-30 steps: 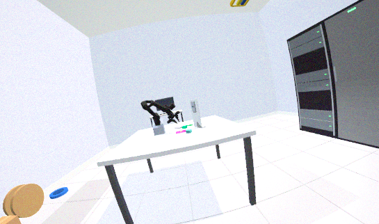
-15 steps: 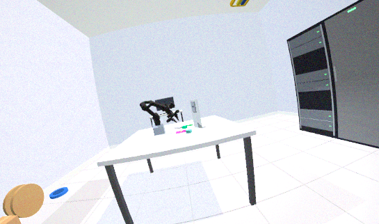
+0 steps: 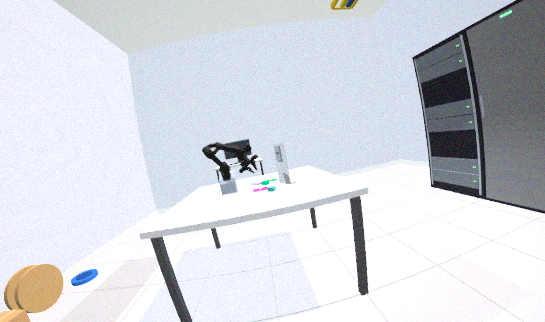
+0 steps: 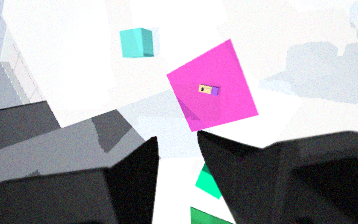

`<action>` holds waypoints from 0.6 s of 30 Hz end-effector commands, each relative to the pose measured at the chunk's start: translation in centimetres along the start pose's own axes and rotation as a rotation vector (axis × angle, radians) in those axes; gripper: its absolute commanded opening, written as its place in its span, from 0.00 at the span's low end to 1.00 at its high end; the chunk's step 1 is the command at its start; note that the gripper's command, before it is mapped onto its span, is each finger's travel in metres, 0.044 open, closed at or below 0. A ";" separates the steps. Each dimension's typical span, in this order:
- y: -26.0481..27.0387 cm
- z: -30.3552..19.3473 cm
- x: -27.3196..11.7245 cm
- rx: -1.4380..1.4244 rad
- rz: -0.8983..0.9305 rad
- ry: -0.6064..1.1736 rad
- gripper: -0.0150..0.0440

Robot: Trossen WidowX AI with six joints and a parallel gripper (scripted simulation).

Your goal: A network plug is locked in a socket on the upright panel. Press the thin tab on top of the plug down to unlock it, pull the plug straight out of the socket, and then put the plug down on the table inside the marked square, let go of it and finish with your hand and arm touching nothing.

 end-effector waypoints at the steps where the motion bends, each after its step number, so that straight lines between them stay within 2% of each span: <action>1: 0.6 -0.3 -0.9 -0.003 -0.001 -0.002 0.52; 18: 3.0 -0.3 -4.8 0.000 0.008 -0.009 0.52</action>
Point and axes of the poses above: the point midway between the two fingers, 35 mm back from their tips, its own x axis out along the fingers, its own y axis across the jaws, z = x × y, the point moved 7 cm from there along -x, back along the fingers, and after that the axes turned 7 degrees about x, right-handed, at the moved point
